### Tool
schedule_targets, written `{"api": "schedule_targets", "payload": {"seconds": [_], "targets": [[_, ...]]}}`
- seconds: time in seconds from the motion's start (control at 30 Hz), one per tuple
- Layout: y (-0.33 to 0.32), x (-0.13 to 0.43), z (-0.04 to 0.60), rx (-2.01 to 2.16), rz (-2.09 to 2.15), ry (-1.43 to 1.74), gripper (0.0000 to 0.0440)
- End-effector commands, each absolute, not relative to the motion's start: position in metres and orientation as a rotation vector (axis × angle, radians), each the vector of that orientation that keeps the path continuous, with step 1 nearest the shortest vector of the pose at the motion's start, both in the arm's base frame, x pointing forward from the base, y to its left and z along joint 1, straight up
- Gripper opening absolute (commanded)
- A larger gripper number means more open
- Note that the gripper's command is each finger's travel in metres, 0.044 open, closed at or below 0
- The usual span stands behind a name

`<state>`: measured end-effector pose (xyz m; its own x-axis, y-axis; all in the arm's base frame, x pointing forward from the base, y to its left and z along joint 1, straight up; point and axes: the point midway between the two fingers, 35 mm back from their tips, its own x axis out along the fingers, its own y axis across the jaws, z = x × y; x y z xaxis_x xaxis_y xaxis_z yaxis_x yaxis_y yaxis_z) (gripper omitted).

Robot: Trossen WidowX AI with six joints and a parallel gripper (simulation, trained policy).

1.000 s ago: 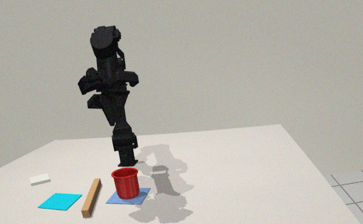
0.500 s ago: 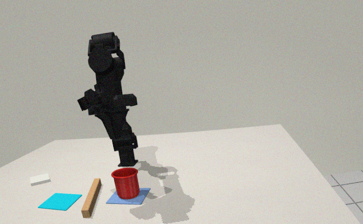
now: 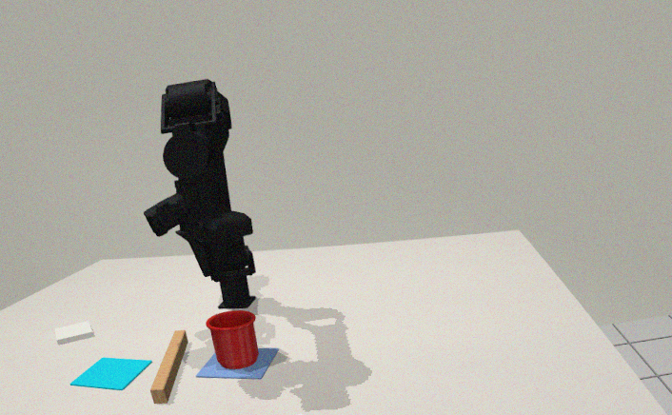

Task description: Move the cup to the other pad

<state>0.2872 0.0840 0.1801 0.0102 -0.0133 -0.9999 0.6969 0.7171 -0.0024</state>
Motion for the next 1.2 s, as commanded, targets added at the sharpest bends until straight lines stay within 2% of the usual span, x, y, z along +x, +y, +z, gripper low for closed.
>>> {"api": "schedule_targets", "payload": {"seconds": [0.0, 0.53, 1.1, 1.17], "targets": [[0.081, 0.284, 0.168, 0.577, -0.656, 1.496, 0.0169], [0.078, 0.278, 0.122, 0.532, -0.755, 1.543, 0.0184], [0.078, 0.272, 0.066, 0.464, -0.743, 1.584, 0.0181], [0.078, 0.271, 0.061, 0.455, -0.729, 1.587, 0.0148]]}}
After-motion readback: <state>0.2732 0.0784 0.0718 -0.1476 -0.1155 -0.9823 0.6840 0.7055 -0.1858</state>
